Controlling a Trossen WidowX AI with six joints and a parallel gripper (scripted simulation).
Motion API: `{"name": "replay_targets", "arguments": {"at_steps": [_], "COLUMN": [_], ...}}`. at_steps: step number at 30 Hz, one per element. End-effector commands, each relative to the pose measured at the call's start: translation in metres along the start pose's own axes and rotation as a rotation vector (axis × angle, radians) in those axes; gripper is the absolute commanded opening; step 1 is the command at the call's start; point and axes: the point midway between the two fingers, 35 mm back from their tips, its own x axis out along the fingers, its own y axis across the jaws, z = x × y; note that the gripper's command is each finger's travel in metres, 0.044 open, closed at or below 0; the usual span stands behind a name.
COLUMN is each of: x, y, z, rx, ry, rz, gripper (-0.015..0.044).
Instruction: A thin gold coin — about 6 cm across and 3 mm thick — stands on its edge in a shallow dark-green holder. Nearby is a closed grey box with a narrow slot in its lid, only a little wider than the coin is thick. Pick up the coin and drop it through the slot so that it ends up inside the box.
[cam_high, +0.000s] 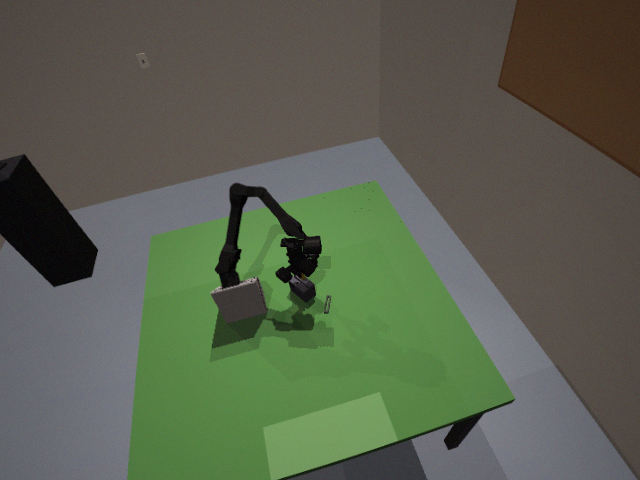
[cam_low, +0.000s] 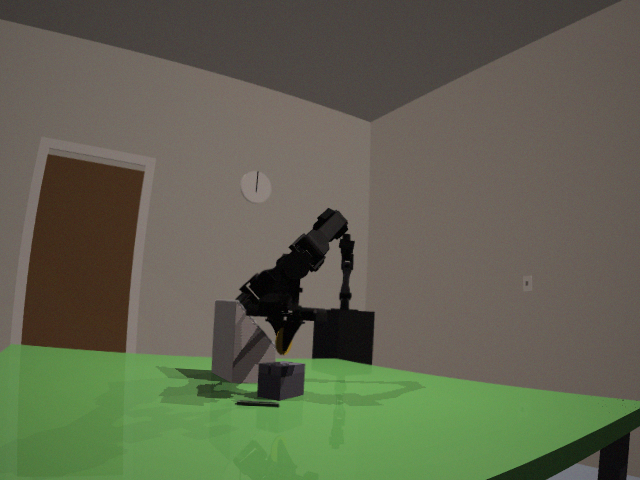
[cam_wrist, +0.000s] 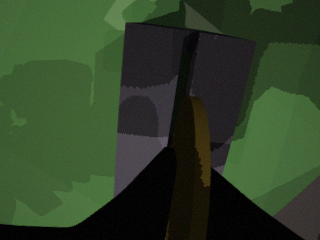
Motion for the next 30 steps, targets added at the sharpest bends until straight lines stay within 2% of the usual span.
{"name": "replay_targets", "arguments": {"at_steps": [1, 30], "x": [0.0004, 0.0076], "y": [-0.0005, -0.0020], "z": [-0.0027, -0.0018], "rx": [0.009, 0.007], "ry": [0.000, 0.000], "rz": [0.002, 0.000], "gripper": [0.0000, 0.0000]}}
